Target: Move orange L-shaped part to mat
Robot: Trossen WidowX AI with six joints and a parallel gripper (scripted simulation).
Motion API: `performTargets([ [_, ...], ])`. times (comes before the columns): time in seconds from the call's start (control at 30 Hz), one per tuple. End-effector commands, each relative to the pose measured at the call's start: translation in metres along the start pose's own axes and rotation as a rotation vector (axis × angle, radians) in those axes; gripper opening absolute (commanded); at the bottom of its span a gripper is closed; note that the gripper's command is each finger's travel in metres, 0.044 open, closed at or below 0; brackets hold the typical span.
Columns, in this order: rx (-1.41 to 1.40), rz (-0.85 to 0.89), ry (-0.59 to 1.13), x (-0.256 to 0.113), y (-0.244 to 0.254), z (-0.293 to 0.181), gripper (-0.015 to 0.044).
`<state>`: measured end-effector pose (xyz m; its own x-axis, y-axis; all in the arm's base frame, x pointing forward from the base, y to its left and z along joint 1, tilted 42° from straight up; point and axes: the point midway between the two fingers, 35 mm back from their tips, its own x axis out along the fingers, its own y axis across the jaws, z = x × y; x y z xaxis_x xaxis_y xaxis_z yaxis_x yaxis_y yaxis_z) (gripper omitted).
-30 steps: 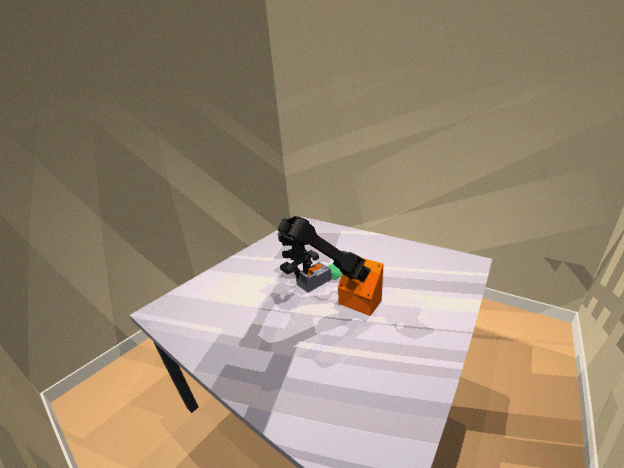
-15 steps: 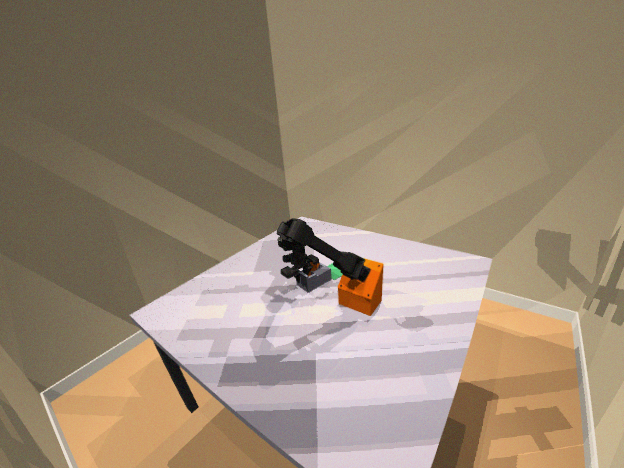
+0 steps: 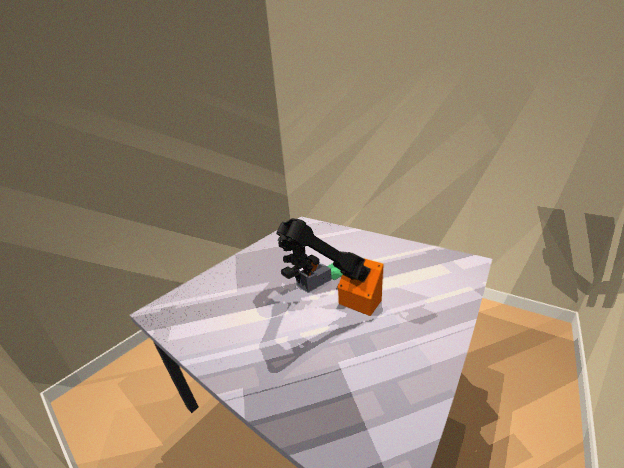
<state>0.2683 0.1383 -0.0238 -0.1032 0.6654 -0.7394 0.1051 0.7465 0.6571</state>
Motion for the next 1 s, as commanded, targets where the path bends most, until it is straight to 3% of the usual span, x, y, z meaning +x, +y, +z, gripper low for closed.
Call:
performTargets([
  [0.0, 0.002, 0.0, 0.0, -0.005, 0.005, 0.0, 0.018],
  [0.33, 0.007, -0.002, 0.0, -0.019, 0.01, 0.001, 0.018],
  [0.57, 0.007, -0.005, 0.0, -0.105, -0.001, 0.001, 0.018],
  [0.97, 0.007, -0.004, 0.001, -0.109, -0.001, 0.0, 0.018],
])
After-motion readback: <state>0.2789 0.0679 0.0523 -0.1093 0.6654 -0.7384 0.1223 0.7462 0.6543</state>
